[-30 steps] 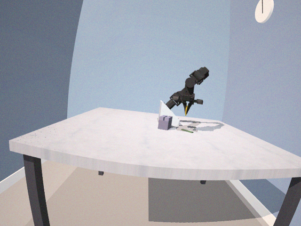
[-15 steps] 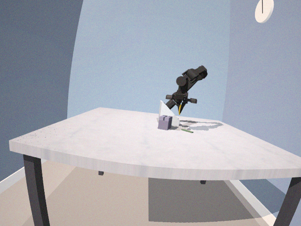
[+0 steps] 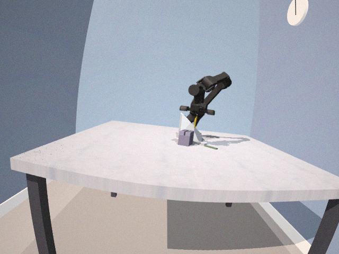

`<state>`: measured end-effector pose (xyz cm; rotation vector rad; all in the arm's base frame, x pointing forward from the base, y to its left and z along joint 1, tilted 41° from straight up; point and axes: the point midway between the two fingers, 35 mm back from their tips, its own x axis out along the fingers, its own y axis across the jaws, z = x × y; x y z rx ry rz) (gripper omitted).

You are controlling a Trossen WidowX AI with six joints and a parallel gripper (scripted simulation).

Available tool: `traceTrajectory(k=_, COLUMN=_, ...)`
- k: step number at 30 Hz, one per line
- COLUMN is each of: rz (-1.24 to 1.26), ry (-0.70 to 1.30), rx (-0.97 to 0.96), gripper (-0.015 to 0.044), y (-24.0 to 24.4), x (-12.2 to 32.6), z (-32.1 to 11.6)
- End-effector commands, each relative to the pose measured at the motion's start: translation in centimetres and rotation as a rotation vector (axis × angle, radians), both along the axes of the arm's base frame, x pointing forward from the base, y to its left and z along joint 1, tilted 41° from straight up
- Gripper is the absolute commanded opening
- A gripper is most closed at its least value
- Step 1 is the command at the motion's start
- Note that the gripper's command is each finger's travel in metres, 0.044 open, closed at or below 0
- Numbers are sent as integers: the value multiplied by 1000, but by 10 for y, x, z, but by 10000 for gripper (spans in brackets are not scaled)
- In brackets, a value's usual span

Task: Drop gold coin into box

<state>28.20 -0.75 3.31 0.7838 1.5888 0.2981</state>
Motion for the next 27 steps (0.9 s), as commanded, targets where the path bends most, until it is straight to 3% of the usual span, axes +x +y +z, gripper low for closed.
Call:
traceTrajectory(k=1, rz=-1, ry=8, rx=2, gripper=0, y=-8, x=-5, z=-9)
traceTrajectory(k=27, rz=0, ry=2, rx=9, gripper=0, y=-27, x=-15, z=-24)
